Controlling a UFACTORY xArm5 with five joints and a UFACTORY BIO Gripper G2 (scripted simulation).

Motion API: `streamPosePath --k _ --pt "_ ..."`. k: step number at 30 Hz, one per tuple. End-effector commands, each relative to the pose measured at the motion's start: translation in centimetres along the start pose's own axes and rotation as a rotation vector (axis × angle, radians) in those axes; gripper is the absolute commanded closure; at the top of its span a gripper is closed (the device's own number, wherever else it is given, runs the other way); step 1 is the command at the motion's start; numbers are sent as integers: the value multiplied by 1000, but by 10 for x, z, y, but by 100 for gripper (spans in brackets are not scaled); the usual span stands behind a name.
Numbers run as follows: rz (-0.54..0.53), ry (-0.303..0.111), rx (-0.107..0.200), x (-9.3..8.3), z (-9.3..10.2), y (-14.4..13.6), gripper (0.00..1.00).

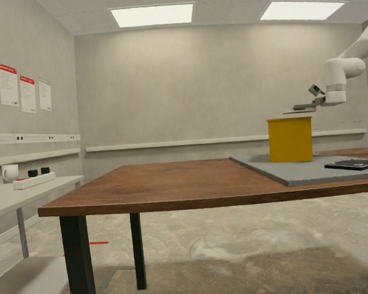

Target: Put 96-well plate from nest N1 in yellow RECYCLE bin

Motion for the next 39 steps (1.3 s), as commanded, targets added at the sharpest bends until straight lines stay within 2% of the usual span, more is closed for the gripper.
streamPosePath --k 1,17,39 --pt "1 -3 2 13 2 -13 100" --pt "1 -3 3 42 2 -48 100" --pt "1 -3 3 43 2 -49 100"
Point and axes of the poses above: the point midway between the two finger pads, its own x axis out along the fingers, its own y axis across the jaws, z = x × y, the point moved 4 cm from there along -x, back along the fingers, and after that the axes turned 2 degrees about x, right-handed, at the moved point
